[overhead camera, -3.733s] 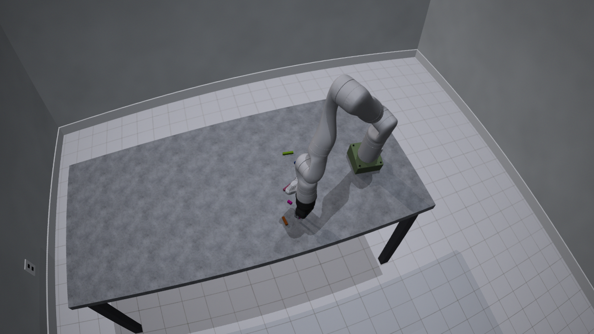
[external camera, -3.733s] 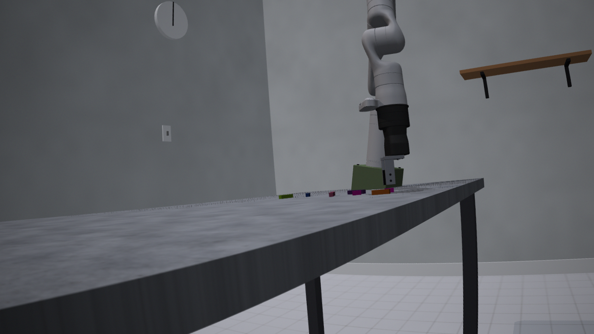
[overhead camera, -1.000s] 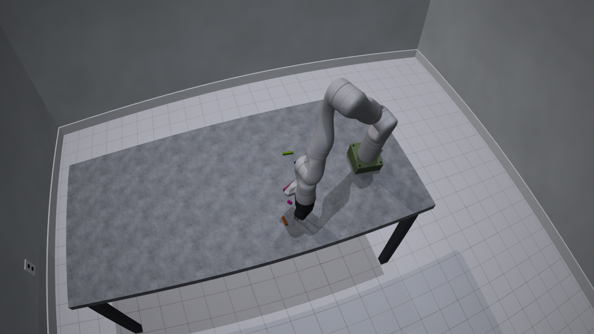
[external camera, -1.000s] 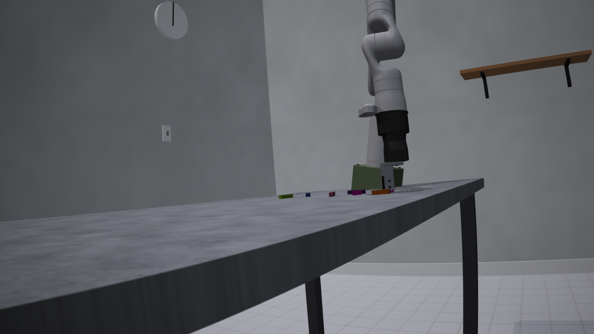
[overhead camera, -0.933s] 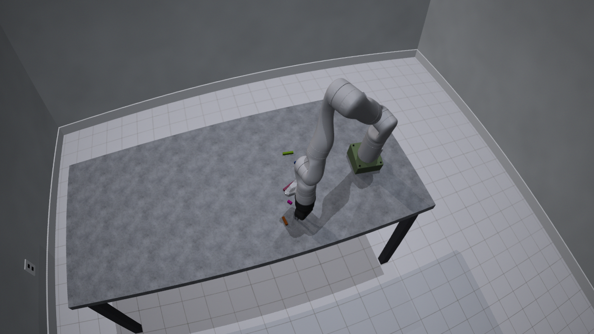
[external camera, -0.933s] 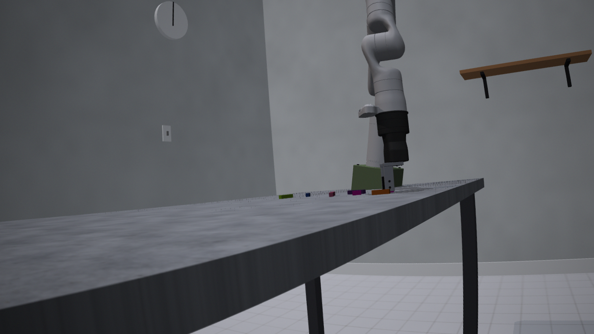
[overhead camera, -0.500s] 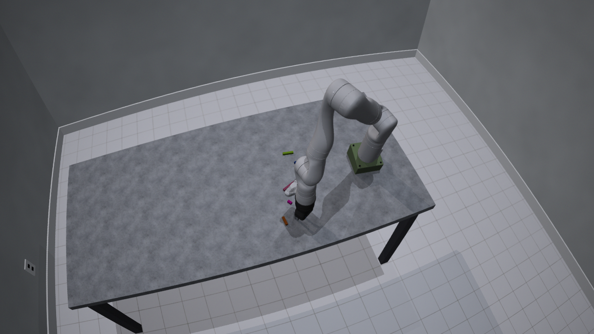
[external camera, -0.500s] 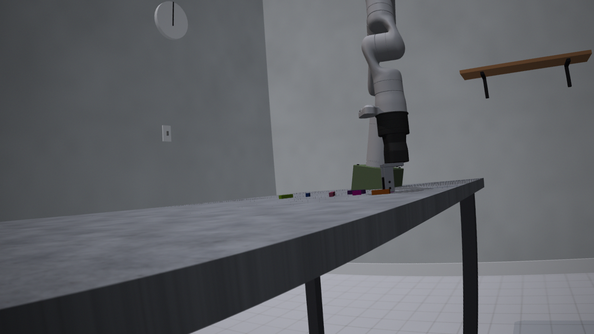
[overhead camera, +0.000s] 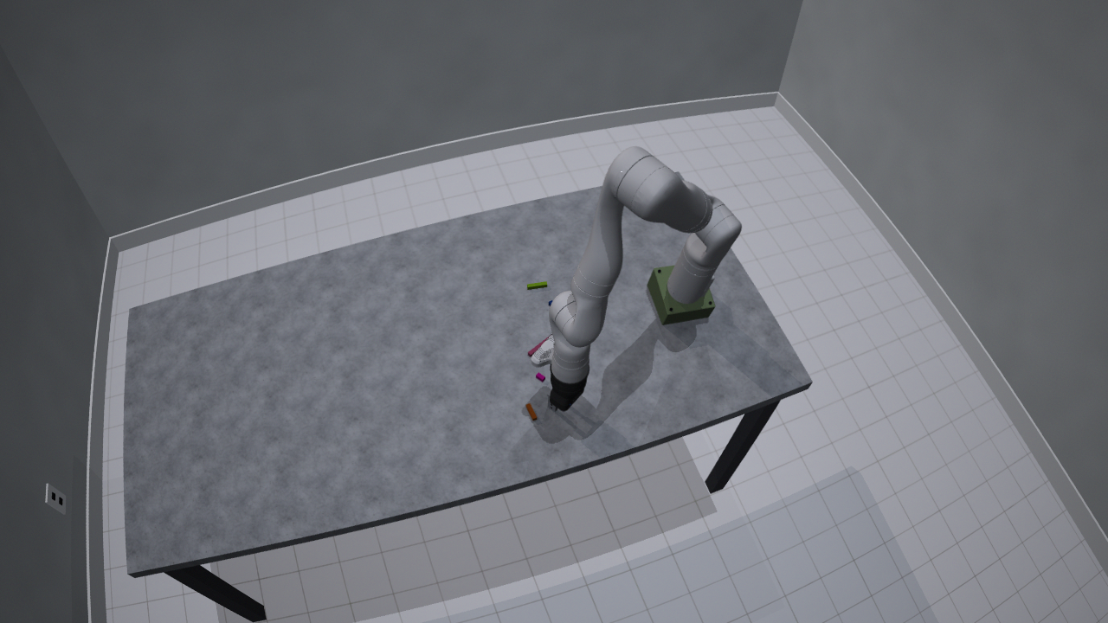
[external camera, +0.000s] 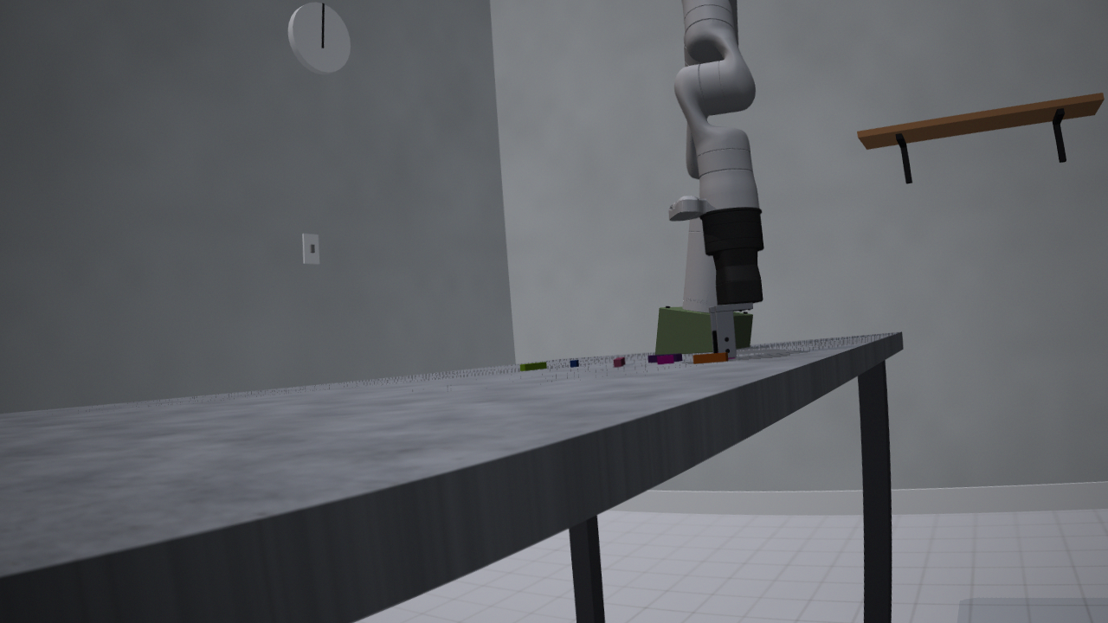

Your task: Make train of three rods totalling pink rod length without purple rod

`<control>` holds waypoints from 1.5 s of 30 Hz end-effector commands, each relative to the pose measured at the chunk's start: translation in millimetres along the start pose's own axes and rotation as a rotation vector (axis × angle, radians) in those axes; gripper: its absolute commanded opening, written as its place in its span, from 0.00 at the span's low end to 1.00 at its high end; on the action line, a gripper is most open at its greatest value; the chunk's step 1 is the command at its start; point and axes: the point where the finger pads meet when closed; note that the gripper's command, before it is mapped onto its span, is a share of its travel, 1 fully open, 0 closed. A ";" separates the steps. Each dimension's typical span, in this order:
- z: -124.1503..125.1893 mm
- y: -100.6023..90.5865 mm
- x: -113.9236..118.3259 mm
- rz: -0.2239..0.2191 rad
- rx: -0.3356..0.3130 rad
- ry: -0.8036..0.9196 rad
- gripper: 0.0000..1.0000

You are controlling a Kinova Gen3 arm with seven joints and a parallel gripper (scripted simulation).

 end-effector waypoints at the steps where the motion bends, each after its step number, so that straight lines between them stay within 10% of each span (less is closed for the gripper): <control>1: -1.2 0.2 -2.8 0.007 -0.001 0.004 0.54; 12: -1.2 0.2 -2.8 0.007 -0.001 0.004 0.54; 13: -1.2 0.2 -2.8 0.007 -0.001 0.004 0.24; 45: -1.2 0.2 -2.8 0.007 -0.001 0.004 0.24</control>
Point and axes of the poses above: the point where the finger pads meet when closed, its own y axis out along the fingers, its own x axis across the jaws, z = x × y, and after that the axes turned 8 degrees about y, right-handed
